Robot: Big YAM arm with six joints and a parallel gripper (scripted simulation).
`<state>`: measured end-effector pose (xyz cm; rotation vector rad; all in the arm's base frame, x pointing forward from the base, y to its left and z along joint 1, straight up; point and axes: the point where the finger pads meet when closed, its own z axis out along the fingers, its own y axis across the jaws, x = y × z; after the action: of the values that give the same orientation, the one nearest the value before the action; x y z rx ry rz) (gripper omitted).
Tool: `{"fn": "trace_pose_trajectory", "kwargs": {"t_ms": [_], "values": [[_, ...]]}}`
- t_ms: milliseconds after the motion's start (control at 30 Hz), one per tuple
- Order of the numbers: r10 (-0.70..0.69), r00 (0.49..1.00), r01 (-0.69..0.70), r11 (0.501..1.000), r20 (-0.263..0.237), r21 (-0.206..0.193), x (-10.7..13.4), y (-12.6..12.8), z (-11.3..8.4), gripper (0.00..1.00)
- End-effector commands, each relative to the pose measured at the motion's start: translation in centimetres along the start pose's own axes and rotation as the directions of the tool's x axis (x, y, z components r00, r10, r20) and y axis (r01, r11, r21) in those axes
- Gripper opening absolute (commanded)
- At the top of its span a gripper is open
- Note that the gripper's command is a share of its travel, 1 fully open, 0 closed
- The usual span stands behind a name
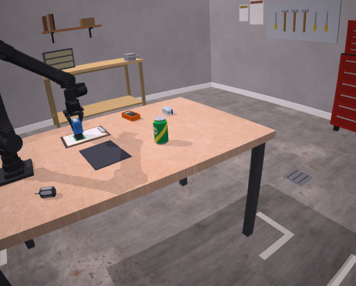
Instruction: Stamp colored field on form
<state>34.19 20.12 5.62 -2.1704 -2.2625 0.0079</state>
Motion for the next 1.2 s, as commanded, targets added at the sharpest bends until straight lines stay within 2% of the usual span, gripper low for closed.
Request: {"fn": "trace_pose_trajectory", "kwargs": {"t_ms": [0, 200, 267, 400, 467, 500, 700, 800, 900, 967, 1067, 1167], "values": [[0.003, 1.0, -0.005, 0.998, -0.031, -0.059, 0.8, 2.1, -3.0, 0.28], [0.003, 0.999, -0.005, 0.998, -0.032, -0.061, 0.8, 2.1, -6.5, 0.28], [0.003, 0.999, -0.005, 0.998, -0.032, -0.061, 0.8, 2.1, -7.0, 0.28], [0.003, 0.999, -0.005, 0.998, -0.032, -0.061, 0.8, 2.1, -7.0, 0.28], [0.004, 1.0, -0.005, 1.0, -0.012, -0.023, 0.6, 1.7, -5.1, 0.28], [0.005, 1.0, -0.005, 1.0, 0.001, 0.0, 0.0, 0.7, -4.1, 0.28], [0.002, 1.0, -0.003, 1.0, -0.006, -0.013, -0.9, 1.9, -4.6, 0.28], [0.006, 1.0, -0.007, 0.999, -0.016, -0.043, -3.9, 4.7, -5.6, 0.28], [0.013, 1.0, -0.014, 0.999, -0.012, -0.05, -9.9, 6.8, -5.5, 0.28], [0.013, 1.0, -0.014, 0.999, -0.012, -0.05, -9.9, 6.8, -5.5, 0.28], [0.021, 1.0, -0.021, 0.999, -0.007, -0.045, -17.2, 7.8, -5.4, 0.28], [0.028, 1.0, -0.028, 0.999, -0.001, -0.046, -23.7, 7.8, -5.4, 0.28]]}}
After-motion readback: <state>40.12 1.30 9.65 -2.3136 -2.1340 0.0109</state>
